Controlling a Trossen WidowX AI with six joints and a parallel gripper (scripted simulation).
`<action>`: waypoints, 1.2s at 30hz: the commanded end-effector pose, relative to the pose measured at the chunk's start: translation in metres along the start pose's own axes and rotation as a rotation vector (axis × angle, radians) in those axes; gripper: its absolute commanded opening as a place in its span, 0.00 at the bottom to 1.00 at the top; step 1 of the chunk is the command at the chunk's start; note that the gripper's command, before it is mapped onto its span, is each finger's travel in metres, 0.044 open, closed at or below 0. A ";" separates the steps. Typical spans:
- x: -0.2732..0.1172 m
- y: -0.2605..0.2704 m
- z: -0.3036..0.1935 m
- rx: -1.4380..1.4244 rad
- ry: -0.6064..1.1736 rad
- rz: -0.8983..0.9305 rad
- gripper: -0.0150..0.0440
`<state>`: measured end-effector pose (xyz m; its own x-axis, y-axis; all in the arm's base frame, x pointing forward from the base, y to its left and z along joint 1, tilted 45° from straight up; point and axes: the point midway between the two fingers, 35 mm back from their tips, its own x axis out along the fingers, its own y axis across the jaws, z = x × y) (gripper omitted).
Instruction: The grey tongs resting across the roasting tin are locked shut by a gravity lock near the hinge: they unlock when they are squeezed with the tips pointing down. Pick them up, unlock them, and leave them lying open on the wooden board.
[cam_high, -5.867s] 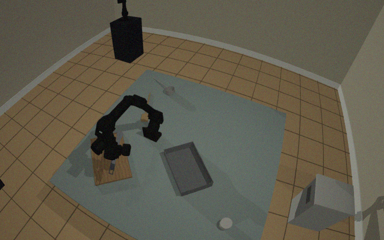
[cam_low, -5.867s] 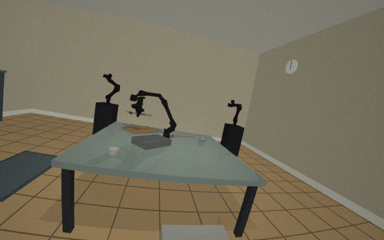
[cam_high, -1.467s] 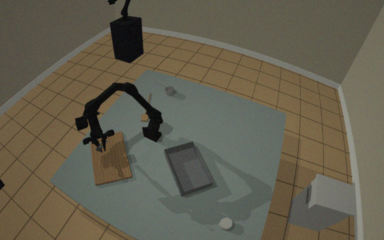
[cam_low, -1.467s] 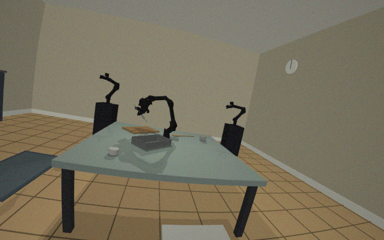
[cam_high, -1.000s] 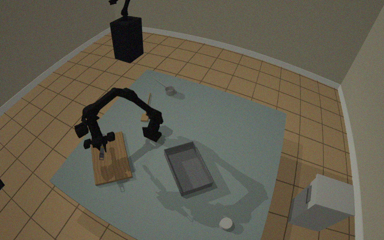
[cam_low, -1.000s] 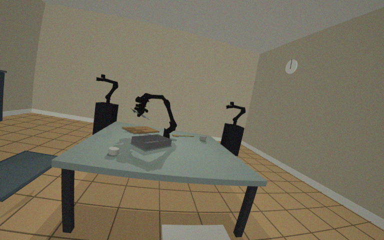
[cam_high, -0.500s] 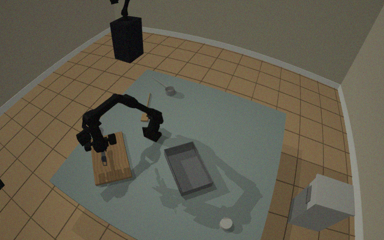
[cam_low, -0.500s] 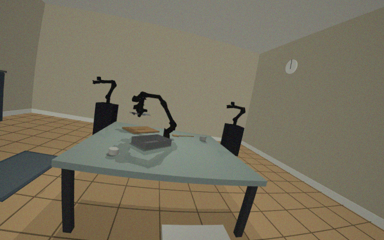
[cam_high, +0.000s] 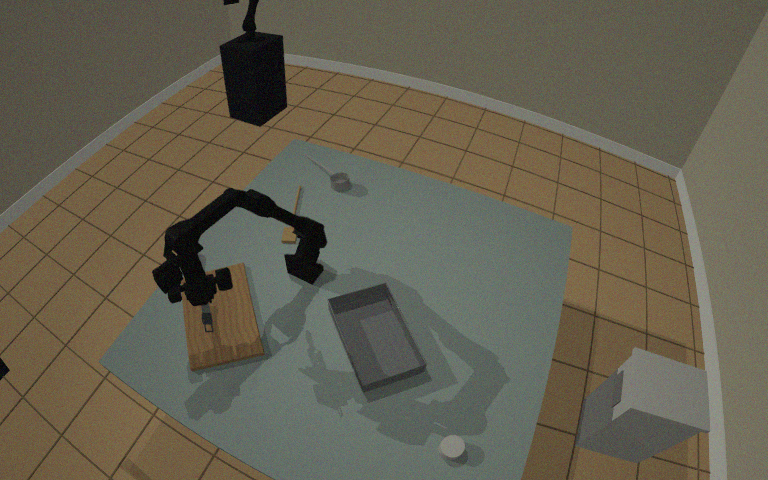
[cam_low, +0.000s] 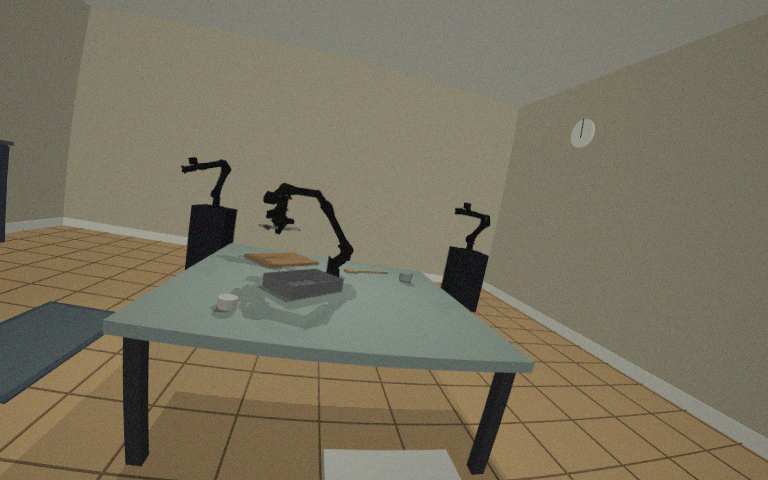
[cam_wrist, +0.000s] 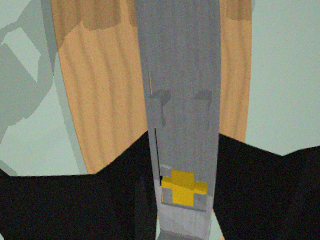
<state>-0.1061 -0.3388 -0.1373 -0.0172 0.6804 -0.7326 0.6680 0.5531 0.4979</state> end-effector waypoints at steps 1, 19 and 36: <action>0.007 -0.001 -0.001 0.003 0.009 0.001 0.00; 0.037 -0.004 0.000 0.004 0.009 0.001 0.00; 0.065 -0.005 0.000 0.004 0.009 0.001 0.00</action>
<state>-0.1098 -0.3035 -0.1830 -0.0185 0.6807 -0.7323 0.6753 0.5486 0.4929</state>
